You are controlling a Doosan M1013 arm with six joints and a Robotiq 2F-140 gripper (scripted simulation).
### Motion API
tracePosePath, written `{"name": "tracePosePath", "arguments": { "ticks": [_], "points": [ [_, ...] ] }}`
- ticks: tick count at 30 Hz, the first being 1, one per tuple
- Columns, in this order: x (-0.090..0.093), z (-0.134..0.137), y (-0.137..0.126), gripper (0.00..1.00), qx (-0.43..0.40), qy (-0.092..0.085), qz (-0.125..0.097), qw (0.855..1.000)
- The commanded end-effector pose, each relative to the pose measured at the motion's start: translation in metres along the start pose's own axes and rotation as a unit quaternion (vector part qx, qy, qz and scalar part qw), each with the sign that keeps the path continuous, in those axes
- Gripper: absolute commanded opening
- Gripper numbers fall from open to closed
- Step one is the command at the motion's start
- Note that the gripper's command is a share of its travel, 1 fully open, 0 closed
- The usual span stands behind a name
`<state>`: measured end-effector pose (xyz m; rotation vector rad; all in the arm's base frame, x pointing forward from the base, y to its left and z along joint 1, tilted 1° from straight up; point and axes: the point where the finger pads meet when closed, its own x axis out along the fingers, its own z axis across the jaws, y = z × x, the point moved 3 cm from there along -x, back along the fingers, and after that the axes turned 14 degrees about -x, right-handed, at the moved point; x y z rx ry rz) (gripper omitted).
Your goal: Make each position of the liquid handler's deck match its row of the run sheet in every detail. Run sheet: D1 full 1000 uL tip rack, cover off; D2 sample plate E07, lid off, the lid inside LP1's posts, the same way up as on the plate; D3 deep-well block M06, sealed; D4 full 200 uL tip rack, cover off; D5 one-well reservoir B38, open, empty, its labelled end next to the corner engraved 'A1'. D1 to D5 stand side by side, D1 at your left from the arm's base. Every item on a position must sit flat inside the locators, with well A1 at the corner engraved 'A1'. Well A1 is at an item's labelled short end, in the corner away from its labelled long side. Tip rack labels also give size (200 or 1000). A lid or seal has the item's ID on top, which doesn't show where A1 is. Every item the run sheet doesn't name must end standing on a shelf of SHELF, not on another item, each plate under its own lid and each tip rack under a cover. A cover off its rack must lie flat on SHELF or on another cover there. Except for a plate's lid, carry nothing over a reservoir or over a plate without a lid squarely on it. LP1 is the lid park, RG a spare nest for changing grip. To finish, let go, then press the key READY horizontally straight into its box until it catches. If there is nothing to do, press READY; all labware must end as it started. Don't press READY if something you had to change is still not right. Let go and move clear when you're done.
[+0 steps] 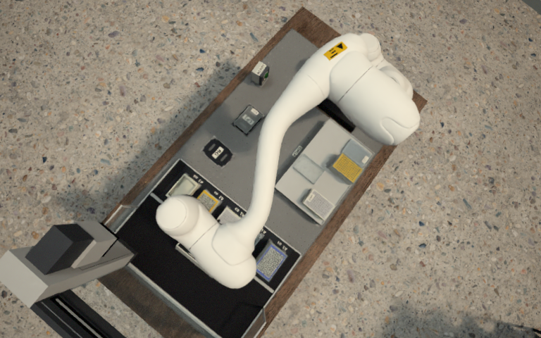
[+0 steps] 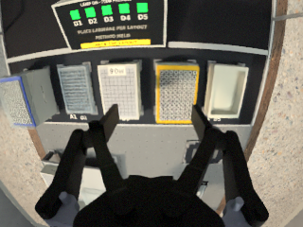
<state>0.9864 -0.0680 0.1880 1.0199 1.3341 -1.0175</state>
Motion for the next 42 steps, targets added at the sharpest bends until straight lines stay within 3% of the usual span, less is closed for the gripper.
{"name": "tracePosePath", "arguments": {
  "ticks": [1,16,42],
  "points": [
    [-0.002,-0.002,0.001,0.79,0.0,0.0,0.001,1.0],
    [-0.002,-0.075,0.019,0.79,0.0,0.0,0.001,1.0],
    [-0.002,-0.079,0.02,0.79,0.0,0.0,0.001,1.0]
  ]
}}
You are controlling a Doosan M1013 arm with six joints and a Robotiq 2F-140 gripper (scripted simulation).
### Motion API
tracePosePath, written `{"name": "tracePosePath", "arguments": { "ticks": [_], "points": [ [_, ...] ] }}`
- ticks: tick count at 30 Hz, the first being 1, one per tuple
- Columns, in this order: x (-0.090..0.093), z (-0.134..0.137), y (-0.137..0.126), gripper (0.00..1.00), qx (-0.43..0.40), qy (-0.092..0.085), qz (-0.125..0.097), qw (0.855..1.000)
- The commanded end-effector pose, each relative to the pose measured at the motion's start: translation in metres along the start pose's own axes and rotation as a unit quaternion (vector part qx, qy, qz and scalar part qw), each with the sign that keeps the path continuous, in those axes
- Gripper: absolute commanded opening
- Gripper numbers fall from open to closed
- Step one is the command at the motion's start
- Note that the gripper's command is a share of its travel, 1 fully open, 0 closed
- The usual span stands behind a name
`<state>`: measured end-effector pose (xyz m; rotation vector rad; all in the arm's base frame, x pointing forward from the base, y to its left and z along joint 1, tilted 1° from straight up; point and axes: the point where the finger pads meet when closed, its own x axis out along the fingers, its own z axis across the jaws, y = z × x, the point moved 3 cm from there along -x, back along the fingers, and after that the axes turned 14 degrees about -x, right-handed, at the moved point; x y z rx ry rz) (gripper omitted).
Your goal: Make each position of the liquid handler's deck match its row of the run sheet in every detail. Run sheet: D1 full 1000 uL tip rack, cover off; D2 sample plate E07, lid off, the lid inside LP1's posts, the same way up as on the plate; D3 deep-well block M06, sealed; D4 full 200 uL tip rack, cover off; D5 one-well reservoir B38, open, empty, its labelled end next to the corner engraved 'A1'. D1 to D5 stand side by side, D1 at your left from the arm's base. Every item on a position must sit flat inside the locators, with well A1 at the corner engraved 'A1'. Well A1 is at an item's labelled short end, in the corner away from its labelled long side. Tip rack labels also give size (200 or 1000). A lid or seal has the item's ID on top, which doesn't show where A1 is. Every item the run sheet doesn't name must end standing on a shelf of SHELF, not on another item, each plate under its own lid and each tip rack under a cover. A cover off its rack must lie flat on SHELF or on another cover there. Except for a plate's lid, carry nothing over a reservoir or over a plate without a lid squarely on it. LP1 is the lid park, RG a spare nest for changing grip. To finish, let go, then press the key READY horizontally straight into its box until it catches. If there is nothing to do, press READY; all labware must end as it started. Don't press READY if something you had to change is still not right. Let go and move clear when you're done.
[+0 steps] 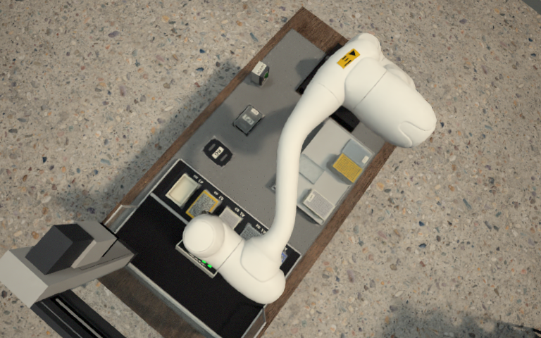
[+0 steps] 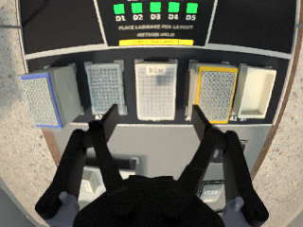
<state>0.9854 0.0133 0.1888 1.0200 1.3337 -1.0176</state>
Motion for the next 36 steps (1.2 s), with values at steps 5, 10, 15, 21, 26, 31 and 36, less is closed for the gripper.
{"name": "tracePosePath", "arguments": {
  "ticks": [5,10,15,21,26,31,36],
  "points": [
    [-0.002,0.0,0.0,0.79,0.0,0.0,0.001,1.0],
    [-0.002,0.0,0.0,0.79,0.0,0.0,0.001,1.0],
    [-0.002,-0.024,0.006,0.79,0.0,0.0,0.001,1.0],
    [-0.002,-0.053,0.014,0.79,0.0,0.0,0.001,1.0],
    [-0.002,-0.073,0.018,0.79,0.0,0.0,0.001,1.0],
    [-0.002,-0.092,0.023,0.79,0.0,0.0,0.001,1.0],
    [-0.002,-0.116,0.029,0.79,0.0,0.0,0.001,1.0]
  ]
}}
